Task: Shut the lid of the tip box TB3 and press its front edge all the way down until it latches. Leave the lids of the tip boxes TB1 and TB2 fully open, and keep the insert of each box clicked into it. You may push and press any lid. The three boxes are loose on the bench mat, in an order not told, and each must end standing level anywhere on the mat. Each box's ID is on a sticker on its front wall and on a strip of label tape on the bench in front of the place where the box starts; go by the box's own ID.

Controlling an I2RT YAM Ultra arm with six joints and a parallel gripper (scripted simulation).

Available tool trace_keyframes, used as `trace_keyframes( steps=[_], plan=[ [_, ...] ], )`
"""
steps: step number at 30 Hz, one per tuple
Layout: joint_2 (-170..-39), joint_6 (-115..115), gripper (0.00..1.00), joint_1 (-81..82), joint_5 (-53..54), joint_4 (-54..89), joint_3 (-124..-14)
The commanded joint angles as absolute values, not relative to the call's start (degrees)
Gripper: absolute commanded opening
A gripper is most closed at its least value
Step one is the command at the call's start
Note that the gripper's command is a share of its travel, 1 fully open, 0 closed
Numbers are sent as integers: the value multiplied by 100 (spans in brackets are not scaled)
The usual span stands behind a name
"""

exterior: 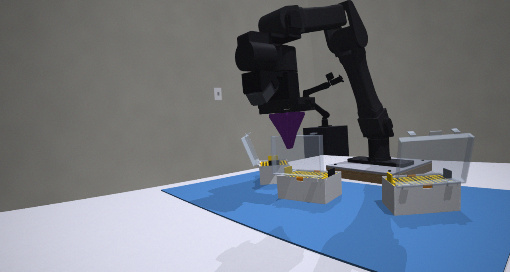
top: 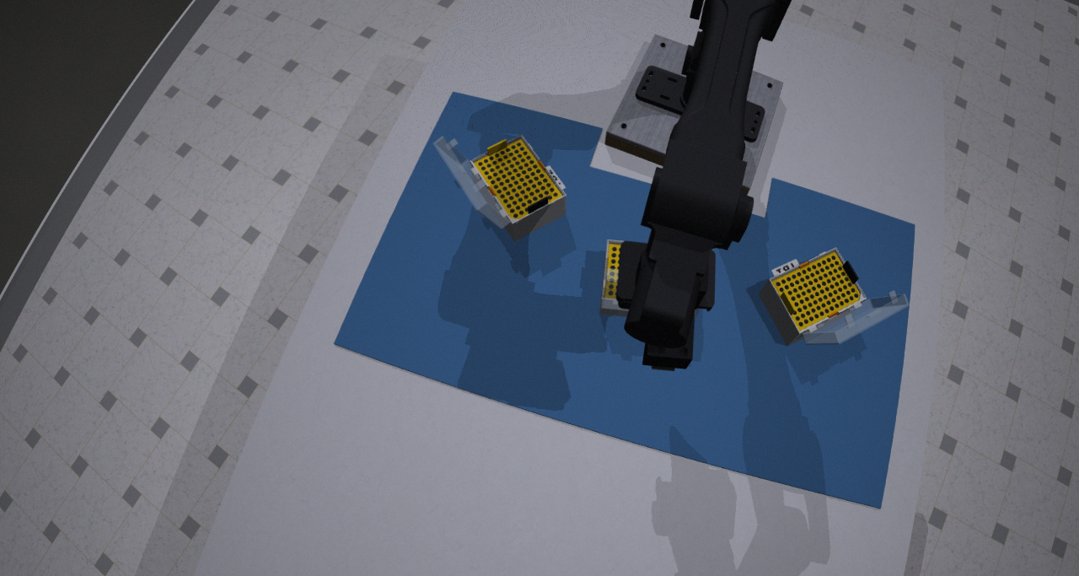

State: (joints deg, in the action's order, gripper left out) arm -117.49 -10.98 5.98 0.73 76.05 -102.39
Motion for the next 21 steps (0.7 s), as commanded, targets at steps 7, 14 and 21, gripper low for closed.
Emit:
trace_keyframes(
  steps=[7,14,21],
  plan=[
    [-11445,-1123,0,574,73,7474,-10000],
    [-11233,-1151,0,546,73,7412,-9724],
    [-11025,-1180,0,516,73,7359,-9461]
  ],
)
